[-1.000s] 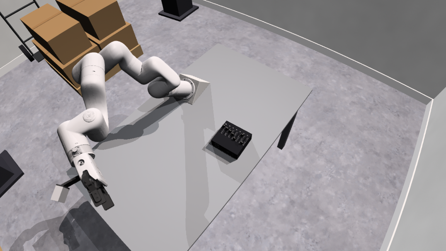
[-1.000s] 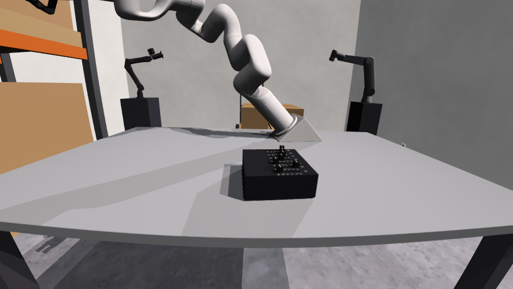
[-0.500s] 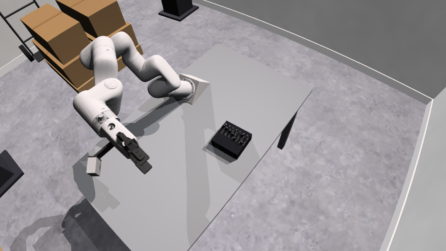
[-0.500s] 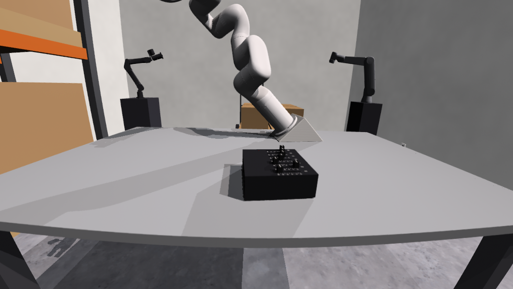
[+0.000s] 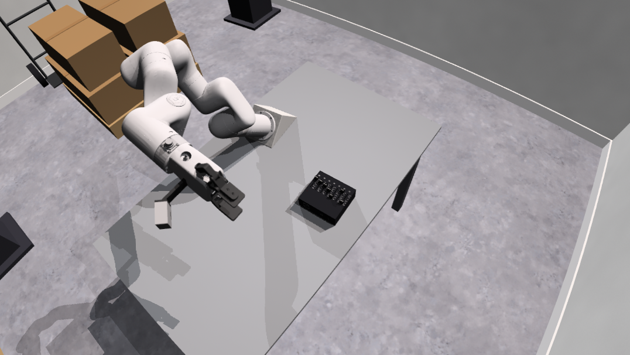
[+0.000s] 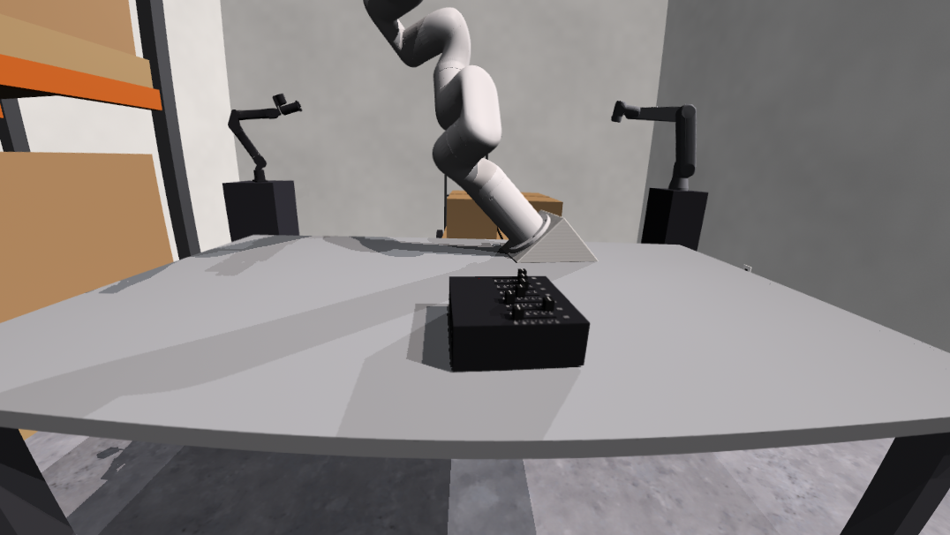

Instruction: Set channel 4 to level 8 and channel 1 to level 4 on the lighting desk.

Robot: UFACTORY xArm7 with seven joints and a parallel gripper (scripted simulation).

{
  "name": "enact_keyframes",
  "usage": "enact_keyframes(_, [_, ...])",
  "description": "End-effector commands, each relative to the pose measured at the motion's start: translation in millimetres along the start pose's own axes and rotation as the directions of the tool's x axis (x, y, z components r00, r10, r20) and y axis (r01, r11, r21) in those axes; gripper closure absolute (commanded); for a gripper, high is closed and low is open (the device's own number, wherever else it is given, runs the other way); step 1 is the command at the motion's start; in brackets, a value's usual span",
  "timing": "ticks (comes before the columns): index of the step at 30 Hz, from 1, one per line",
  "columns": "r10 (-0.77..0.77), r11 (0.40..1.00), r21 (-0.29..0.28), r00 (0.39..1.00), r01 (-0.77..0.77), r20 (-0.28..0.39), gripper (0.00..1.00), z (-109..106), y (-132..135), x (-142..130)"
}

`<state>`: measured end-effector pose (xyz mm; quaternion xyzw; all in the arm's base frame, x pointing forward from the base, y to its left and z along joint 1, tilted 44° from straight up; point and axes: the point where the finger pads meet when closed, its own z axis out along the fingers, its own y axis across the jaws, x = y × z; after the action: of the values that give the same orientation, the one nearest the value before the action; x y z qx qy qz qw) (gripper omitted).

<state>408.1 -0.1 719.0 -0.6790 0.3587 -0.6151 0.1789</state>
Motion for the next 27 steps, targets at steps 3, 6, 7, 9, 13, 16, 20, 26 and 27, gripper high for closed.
enact_keyframes(3, [-0.004, 1.0, 0.003, 1.0, 0.004, 0.0, 0.0, -1, -3, -2])
enact_keyframes(6, [-0.006, 0.998, -0.061, 0.998, 0.01, 0.058, 0.0, 13, -4, -54])
enact_keyframes(7, [-0.006, 0.998, -0.061, 0.998, 0.01, 0.058, 0.0, 13, -4, -54])
enact_keyframes(9, [-0.006, 0.998, -0.061, 0.998, 0.01, 0.058, 0.0, 13, -4, -54])
enact_keyframes(13, [-0.006, 0.998, -0.061, 0.998, 0.01, 0.058, 0.0, 13, -4, -54])
enact_keyframes(16, [-0.006, 0.998, -0.061, 0.998, 0.01, 0.058, 0.0, 13, -4, -54])
enact_keyframes(20, [-0.004, 0.99, -0.141, 0.994, 0.019, 0.107, 0.0, 27, 4, -105])
enact_keyframes(26, [-0.004, 0.99, -0.141, 0.994, 0.019, 0.107, 0.0, 27, 4, -105])
enact_keyframes(27, [-0.004, 0.99, -0.141, 0.994, 0.019, 0.107, 0.0, 27, 4, -105])
